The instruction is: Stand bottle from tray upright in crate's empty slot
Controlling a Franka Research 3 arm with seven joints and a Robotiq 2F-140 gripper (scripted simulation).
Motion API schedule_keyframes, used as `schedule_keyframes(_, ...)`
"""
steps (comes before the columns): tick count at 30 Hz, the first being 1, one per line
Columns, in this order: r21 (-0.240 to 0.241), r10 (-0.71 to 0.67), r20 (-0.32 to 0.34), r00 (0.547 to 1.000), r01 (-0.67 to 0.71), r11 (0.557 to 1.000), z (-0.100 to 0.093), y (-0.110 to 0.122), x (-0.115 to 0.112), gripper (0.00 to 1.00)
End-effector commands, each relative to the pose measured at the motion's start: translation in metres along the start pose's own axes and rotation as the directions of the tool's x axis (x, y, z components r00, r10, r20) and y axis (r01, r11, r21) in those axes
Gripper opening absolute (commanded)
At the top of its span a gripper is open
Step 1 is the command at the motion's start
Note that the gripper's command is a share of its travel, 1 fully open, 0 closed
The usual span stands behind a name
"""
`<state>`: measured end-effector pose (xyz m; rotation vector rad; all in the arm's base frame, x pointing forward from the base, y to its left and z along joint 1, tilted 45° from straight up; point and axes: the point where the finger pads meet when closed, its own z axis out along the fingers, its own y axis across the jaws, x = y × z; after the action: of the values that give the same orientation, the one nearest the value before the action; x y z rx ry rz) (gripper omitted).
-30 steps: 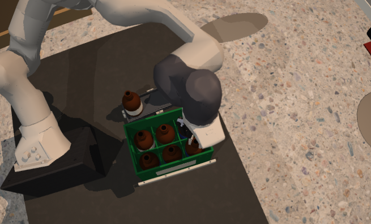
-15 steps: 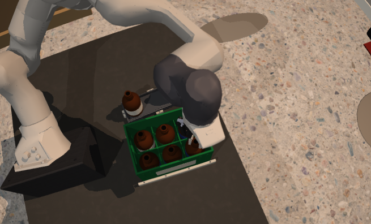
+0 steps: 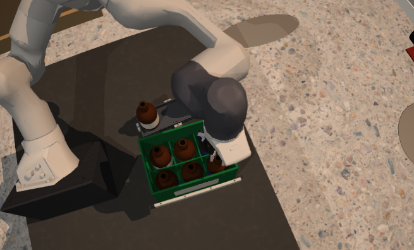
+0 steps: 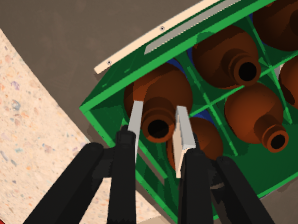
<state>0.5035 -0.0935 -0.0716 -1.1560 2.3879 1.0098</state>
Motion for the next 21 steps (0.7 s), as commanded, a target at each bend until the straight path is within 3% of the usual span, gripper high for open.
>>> schedule_keyframes(1,0.006,-0.006,0.001,1.0,0.006,1.0,0.0008,-0.0016,0.0002,0.0)
schedule_keyframes(21,0.006,-0.006,0.001,1.0,0.006,1.0,0.0084,-0.0016,0.0003,0.0)
